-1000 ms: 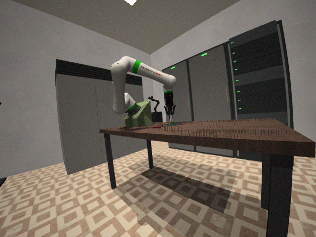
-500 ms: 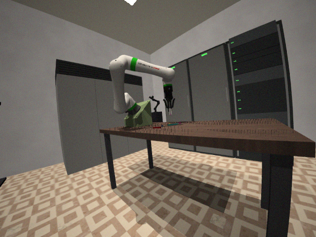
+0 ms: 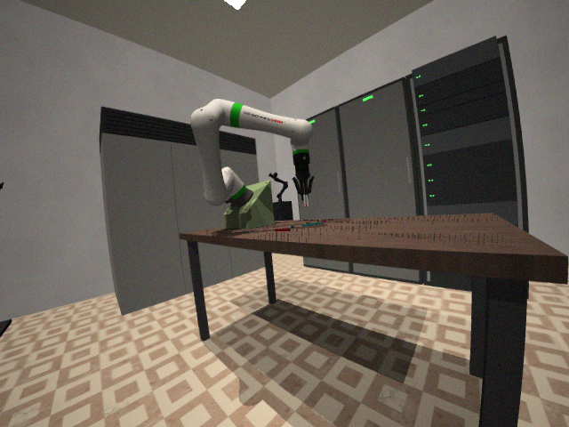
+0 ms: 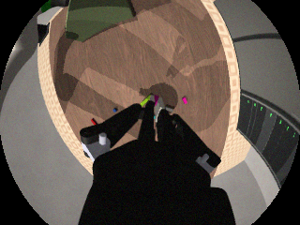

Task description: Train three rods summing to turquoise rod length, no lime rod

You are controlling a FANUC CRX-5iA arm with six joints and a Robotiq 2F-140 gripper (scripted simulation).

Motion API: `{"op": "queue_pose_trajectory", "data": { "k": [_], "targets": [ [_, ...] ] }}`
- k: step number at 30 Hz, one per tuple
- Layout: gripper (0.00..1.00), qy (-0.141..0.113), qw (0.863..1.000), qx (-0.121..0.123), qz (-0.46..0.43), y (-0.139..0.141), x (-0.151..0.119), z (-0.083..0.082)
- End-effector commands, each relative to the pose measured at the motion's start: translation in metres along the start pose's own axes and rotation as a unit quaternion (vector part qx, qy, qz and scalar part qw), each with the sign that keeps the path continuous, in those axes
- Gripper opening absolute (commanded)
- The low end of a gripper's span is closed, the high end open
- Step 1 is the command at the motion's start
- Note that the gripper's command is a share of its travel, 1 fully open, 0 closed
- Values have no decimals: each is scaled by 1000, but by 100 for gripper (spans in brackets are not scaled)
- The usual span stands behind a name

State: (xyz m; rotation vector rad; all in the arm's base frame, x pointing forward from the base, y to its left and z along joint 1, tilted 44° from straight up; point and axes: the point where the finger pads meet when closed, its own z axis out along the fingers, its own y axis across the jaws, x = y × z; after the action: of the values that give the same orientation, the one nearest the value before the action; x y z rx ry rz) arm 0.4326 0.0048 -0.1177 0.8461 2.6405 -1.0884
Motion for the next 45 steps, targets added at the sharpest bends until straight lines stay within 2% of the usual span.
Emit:
{"op": "queue_pose_trajectory", "data": {
  "k": [1, 3, 9, 16, 21, 37, 41, 45],
  "targets": [
    [3, 4, 999, -4, -53, -16, -24, -1],
    [3, 4, 995, -4, -99, -32, -44, -1],
    [3, 3, 986, -4, -167, -60, -73, -1],
    [3, 3, 969, -1, -247, -96, -106, 1],
    [3, 3, 964, 0, -266, -105, -113, 2],
    [3, 3, 964, 0, -266, -106, -113, 2],
    [3, 3, 964, -1, -266, -106, -113, 8],
    [3, 3, 964, -1, -266, -105, -113, 19]
  ]
}}
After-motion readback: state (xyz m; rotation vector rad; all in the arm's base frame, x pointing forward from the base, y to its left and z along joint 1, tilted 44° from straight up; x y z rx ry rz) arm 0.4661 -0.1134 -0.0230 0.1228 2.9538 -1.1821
